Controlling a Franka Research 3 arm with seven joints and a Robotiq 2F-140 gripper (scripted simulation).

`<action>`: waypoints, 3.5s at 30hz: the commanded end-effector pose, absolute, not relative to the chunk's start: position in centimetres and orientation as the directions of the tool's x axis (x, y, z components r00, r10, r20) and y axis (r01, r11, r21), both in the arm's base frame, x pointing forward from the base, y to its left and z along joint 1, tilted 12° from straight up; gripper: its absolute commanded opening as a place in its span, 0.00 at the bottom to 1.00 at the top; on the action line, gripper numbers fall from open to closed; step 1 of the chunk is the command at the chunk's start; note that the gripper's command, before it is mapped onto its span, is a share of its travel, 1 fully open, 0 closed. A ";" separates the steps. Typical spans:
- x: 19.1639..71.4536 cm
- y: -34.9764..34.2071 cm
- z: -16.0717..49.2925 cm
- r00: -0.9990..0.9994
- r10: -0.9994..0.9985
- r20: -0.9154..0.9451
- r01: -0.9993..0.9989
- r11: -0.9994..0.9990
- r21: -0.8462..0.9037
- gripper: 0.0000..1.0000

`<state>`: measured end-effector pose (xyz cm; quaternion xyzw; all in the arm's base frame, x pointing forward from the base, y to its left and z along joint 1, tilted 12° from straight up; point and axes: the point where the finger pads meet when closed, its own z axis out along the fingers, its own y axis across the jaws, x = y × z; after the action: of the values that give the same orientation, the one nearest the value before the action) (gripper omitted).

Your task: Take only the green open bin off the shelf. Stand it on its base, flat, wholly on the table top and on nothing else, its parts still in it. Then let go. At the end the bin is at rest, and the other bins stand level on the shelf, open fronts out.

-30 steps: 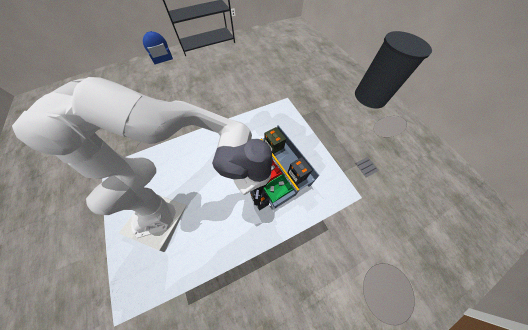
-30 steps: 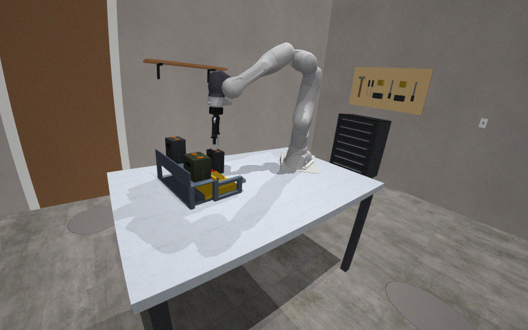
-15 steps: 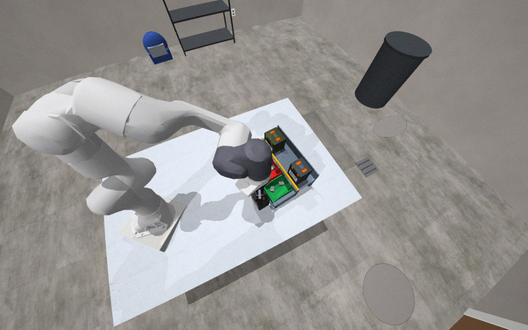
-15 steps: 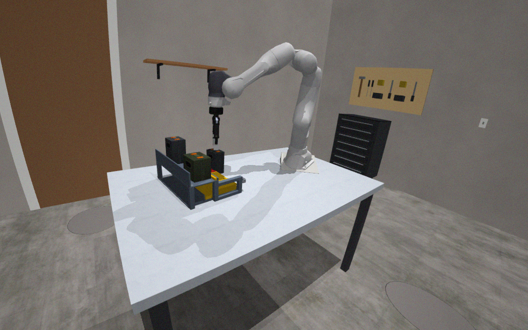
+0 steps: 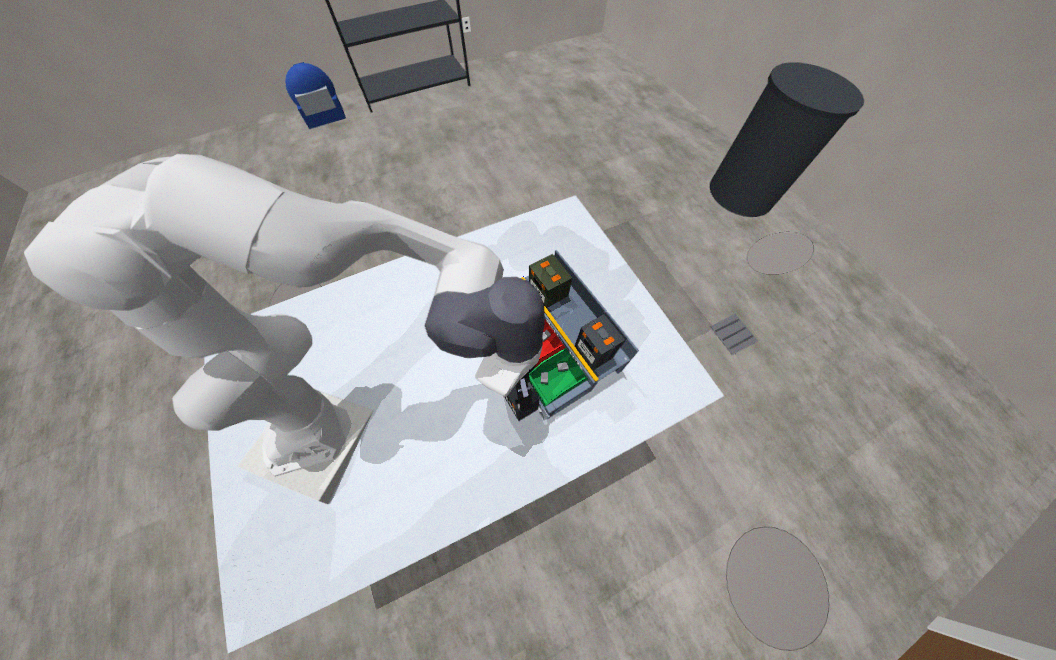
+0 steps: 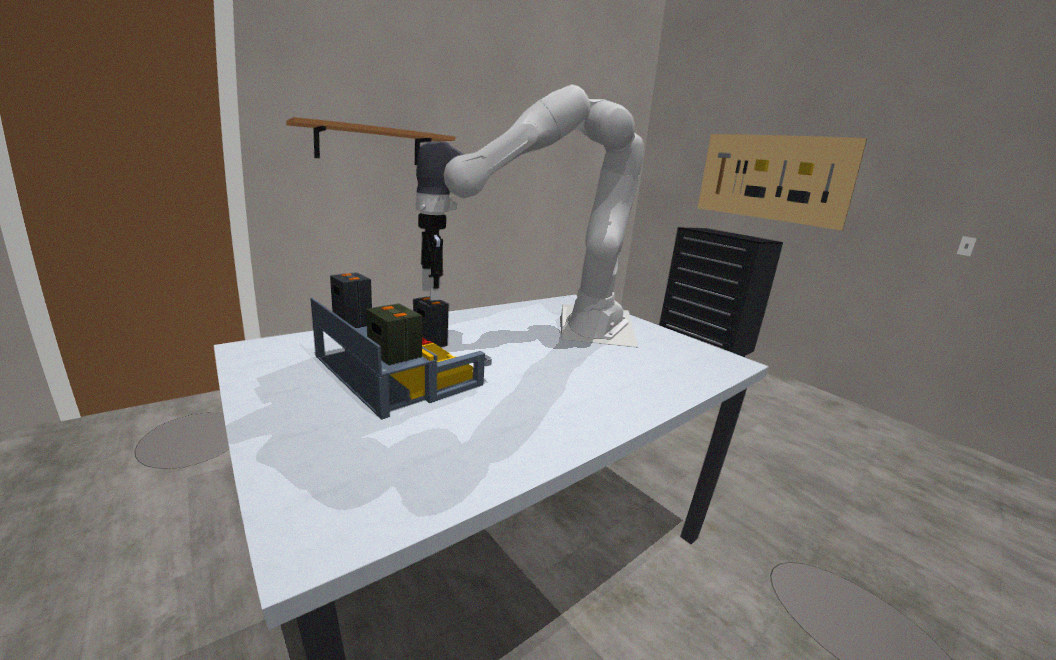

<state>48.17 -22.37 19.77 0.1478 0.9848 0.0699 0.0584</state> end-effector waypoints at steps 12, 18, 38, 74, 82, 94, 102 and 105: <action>48.2 -22.3 19.8 -0.989 0.012 -0.147 -0.009 0.991 0.134 0.57; 48.2 -22.3 19.8 -0.989 0.012 -0.147 -0.009 0.991 0.134 0.57; 48.1 -22.4 19.8 -0.969 -0.184 -0.166 -0.201 0.975 0.098 0.57; 48.1 -22.4 19.8 -0.821 -0.544 -0.177 -0.556 0.831 0.024 0.57; 48.2 -22.4 19.8 -0.687 -0.703 -0.182 -0.713 0.701 -0.015 0.57; 48.2 -22.4 19.8 -0.576 -0.798 -0.177 -0.806 0.590 -0.041 0.57; 48.2 -22.4 19.8 -0.533 -0.828 -0.176 -0.835 0.548 -0.051 0.57; 48.2 -22.4 19.8 -0.533 -0.828 -0.176 -0.835 0.548 -0.051 0.57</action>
<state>48.13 -22.42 19.76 -0.4426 0.8925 0.0224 0.0842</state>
